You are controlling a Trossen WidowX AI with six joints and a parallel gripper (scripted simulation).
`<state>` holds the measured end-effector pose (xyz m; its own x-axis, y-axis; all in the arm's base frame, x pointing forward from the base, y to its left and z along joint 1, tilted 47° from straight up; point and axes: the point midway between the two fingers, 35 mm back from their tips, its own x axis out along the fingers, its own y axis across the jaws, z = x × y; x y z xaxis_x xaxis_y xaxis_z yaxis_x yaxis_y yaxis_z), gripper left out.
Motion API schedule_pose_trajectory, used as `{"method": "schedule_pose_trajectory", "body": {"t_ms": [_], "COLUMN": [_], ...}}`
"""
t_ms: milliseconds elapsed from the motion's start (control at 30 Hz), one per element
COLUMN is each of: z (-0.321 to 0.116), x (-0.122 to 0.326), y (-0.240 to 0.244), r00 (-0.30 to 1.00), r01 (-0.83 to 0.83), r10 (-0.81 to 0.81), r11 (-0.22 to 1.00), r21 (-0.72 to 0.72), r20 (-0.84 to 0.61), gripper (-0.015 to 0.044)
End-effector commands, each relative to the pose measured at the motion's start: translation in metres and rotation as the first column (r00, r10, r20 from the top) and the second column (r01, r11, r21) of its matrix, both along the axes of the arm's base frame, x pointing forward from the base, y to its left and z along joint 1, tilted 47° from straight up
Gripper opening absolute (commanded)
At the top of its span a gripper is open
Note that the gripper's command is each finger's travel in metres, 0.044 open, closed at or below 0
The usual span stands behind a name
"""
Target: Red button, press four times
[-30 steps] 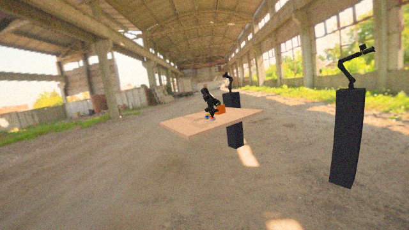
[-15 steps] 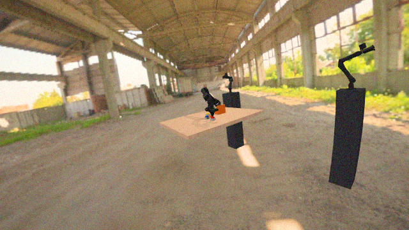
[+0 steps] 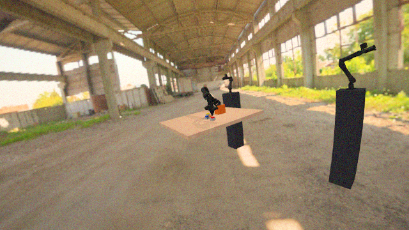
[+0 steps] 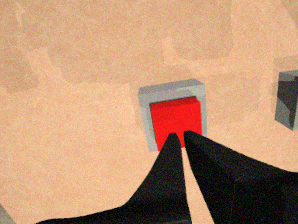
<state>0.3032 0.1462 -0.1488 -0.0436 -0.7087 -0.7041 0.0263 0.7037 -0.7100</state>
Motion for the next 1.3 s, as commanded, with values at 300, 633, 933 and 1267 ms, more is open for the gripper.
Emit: {"method": "schedule_pose_trajectory", "body": {"t_ms": [300,633,933,1267], "z": [-0.015,-0.017,-0.017,0.005], "x": [-0.003,-0.004,-0.004,-0.002], "y": [-0.018,-0.020,-0.020,0.003], "r00": [1.000,1.000,1.000,1.000], "r01": [-0.003,-0.003,-0.003,-0.003], "r10": [0.003,0.003,0.003,0.003], "r11": [1.000,1.000,1.000,1.000], "r21": [-0.010,-0.010,-0.010,-0.008], "r20": [-0.011,-0.011,-0.011,-0.010], "gripper": [0.0020,0.0020,0.0020,0.0020]}}
